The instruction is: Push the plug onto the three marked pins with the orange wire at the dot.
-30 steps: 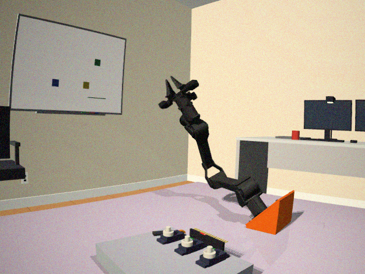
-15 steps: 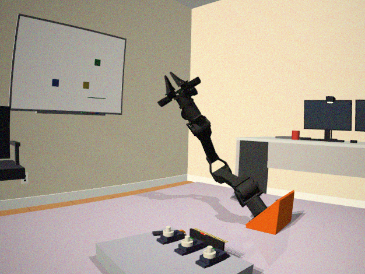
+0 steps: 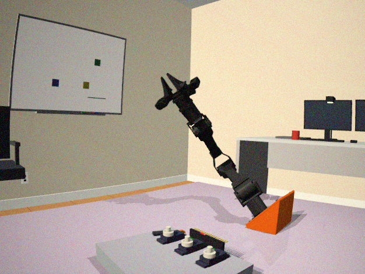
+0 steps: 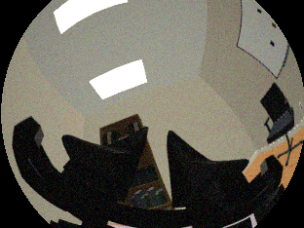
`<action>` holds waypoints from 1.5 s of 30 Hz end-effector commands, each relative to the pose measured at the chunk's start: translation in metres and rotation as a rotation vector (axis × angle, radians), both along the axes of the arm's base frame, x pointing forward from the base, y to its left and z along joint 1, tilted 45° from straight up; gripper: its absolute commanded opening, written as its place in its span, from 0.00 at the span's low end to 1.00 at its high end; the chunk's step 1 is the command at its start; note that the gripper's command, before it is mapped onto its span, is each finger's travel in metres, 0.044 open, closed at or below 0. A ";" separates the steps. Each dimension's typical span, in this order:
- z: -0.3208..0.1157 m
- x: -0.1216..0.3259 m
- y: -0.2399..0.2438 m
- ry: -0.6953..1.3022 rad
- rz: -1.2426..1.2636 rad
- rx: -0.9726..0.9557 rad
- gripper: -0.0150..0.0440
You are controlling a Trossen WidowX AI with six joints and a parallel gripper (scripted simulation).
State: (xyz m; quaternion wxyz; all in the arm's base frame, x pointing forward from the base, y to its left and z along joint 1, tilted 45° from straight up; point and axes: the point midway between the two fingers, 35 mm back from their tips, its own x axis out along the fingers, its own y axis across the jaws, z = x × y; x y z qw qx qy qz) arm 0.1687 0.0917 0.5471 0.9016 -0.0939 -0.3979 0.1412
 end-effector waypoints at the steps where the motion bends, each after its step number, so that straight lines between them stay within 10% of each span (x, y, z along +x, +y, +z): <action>1: -0.016 0.017 0.002 0.060 -0.010 -0.011 0.45; 45: -0.197 0.141 -0.078 0.695 -0.254 0.159 0.45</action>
